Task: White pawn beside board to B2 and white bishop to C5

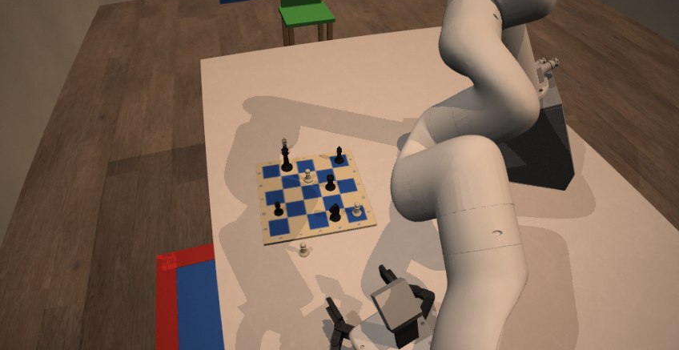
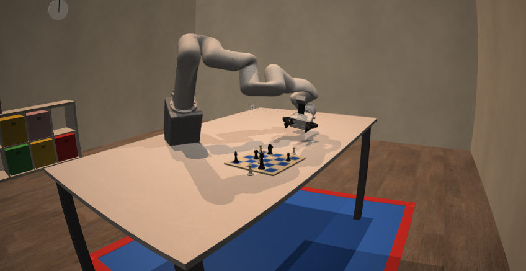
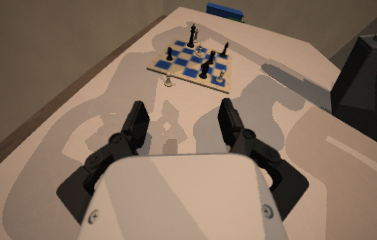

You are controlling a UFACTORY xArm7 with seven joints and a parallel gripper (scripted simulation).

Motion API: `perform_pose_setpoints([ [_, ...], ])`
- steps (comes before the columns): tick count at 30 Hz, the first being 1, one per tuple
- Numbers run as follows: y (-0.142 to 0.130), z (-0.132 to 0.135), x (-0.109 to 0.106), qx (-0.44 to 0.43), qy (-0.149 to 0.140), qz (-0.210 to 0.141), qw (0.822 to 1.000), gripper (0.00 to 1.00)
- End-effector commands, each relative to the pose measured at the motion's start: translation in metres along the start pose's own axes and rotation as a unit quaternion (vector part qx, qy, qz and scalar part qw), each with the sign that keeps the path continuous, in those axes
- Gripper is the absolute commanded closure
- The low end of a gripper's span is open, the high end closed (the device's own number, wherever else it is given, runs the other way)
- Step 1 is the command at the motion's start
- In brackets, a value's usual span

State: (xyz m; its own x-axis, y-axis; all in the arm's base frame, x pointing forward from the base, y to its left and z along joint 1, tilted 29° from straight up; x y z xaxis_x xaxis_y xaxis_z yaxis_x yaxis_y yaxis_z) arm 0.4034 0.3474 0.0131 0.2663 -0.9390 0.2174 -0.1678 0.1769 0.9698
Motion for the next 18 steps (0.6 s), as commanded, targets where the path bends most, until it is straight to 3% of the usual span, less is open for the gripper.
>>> perform_pose_setpoints([
  [1,-0.0021,0.0042,0.0073,0.005,-0.023,-0.005,1.0,0.0],
  [18,-0.0027,0.005,0.0086,0.005,-0.027,-0.006,1.0,0.0],
])
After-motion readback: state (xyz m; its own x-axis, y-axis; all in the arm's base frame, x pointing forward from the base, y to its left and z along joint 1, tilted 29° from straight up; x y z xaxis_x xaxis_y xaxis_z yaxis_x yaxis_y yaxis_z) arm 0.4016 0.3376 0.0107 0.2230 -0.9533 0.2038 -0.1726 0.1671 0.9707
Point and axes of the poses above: the point where the finger pads meet when closed, its own x axis out along the fingers, its own z axis across the jaws, y = z × x, the point moved 6 cm from there along -x, back along the fingers, and after that the axes turned 6 degrees about -x, right-handed, at the moved point
